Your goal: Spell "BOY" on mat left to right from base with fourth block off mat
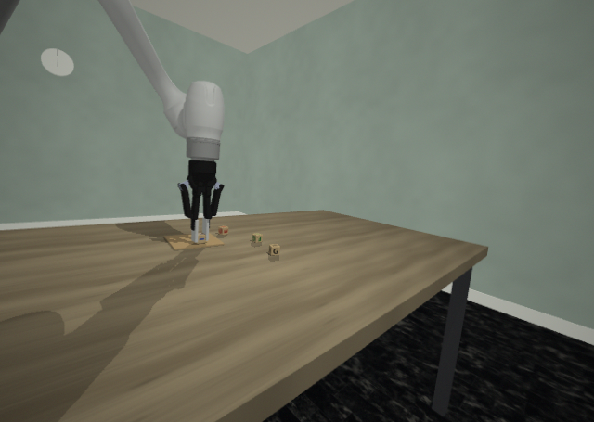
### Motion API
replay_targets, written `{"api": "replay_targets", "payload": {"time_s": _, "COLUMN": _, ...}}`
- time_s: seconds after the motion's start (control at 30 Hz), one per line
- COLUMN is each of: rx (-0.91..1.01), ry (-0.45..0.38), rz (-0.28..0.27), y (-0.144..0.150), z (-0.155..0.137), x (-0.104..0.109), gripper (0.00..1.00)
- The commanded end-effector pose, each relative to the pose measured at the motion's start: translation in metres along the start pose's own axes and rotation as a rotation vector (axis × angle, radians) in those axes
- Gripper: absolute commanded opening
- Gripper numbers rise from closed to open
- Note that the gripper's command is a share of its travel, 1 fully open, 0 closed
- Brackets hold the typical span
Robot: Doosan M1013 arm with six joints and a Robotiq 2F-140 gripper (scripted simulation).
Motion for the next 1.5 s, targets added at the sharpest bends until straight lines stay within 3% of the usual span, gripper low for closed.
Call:
{"api": "replay_targets", "payload": {"time_s": 0.0, "rx": 0.002, "ry": -0.001, "rz": -0.004, "y": 0.002, "z": 0.002, "x": -0.004, "gripper": 0.13}}
{"api": "replay_targets", "payload": {"time_s": 0.67, "rx": 0.002, "ry": -0.001, "rz": -0.004, "y": 0.002, "z": 0.002, "x": -0.004, "gripper": 0.25}}
{"api": "replay_targets", "payload": {"time_s": 1.1, "rx": 0.002, "ry": -0.001, "rz": -0.004, "y": 0.002, "z": 0.002, "x": -0.004, "gripper": 0.25}}
{"api": "replay_targets", "payload": {"time_s": 1.27, "rx": 0.002, "ry": -0.001, "rz": -0.004, "y": 0.002, "z": 0.002, "x": 0.006, "gripper": 0.25}}
{"api": "replay_targets", "payload": {"time_s": 1.47, "rx": 0.002, "ry": -0.001, "rz": -0.004, "y": 0.002, "z": 0.002, "x": 0.033, "gripper": 0.25}}
Point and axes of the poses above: the point where the finger pads meet when closed, its own x axis back along the fingers, its own y axis across the jaws, z = x × y, the point moved 10 cm from there along x, back along the fingers, and after that the axes turned 14 degrees about -x, right-handed, at the moved point
